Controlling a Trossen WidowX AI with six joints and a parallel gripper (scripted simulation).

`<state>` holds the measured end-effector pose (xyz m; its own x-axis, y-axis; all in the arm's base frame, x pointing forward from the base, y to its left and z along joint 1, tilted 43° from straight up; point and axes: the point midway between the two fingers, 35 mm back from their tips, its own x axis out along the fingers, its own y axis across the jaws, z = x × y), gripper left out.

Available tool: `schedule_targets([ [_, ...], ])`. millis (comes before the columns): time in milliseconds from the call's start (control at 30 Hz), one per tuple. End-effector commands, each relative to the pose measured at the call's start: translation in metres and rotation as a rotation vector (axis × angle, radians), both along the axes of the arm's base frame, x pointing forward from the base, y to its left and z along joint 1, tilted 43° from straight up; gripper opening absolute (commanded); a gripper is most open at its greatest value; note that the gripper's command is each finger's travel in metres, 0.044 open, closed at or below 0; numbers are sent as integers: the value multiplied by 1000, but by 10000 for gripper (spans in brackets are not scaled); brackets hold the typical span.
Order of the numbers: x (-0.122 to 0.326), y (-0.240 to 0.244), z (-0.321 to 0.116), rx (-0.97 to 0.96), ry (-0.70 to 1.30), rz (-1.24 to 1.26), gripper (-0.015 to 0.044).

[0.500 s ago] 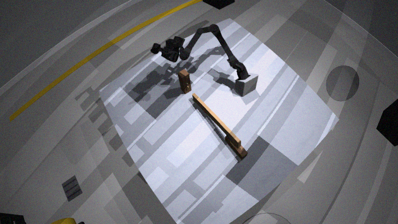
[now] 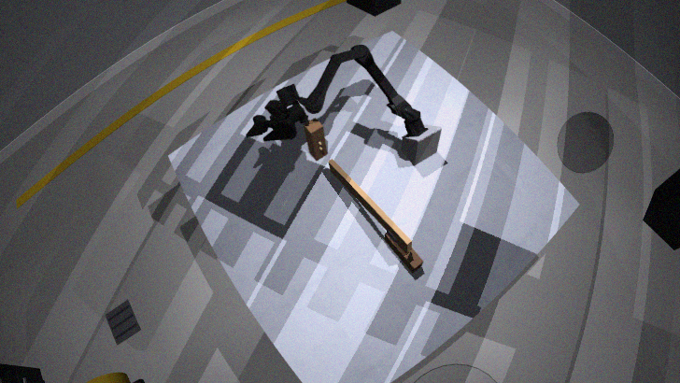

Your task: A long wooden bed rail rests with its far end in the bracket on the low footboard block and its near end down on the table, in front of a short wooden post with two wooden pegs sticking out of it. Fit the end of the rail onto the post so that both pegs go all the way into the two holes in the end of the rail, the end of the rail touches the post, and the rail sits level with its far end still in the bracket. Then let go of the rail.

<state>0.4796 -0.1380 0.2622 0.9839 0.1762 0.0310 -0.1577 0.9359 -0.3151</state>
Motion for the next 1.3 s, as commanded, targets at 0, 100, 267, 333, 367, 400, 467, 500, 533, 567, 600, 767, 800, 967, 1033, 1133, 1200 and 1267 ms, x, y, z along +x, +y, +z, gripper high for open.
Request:
schedule_targets([
  [0, 18, 24, -65, 0, 251, -71, 440],
  [100, 18, 39, -114, -50, 448, -115, 440],
  [267, -7, 60, -188, -237, 787, -154, 440],
  [333, -25, 67, -214, -342, 927, -150, 440],
  [367, -35, 70, -225, -400, 998, -144, 440],
  [400, -46, 73, -235, -463, 1069, -134, 440],
  [467, -69, 78, -252, -602, 1210, -103, 440],
  [500, -82, 79, -258, -684, 1283, -82, 440],
  [533, -96, 79, -263, -780, 1362, -54, 440],
  [567, -110, 79, -266, -880, 1440, -20, 440],
  [600, -123, 78, -267, -984, 1514, 20, 440],
  [767, -170, 73, -252, -1459, 1791, 251, 440],
  [800, -171, 73, -251, -1477, 1799, 261, 440],
  [967, -177, 73, -249, -1477, 1800, 261, 440],
  [1033, -177, 73, -249, -1477, 1800, 261, 440],
  [1133, -177, 73, -249, -1477, 1800, 261, 440],
  [1200, -177, 73, -249, -1477, 1800, 261, 440],
  [1267, -177, 72, -250, -1477, 1800, 261, 440],
])
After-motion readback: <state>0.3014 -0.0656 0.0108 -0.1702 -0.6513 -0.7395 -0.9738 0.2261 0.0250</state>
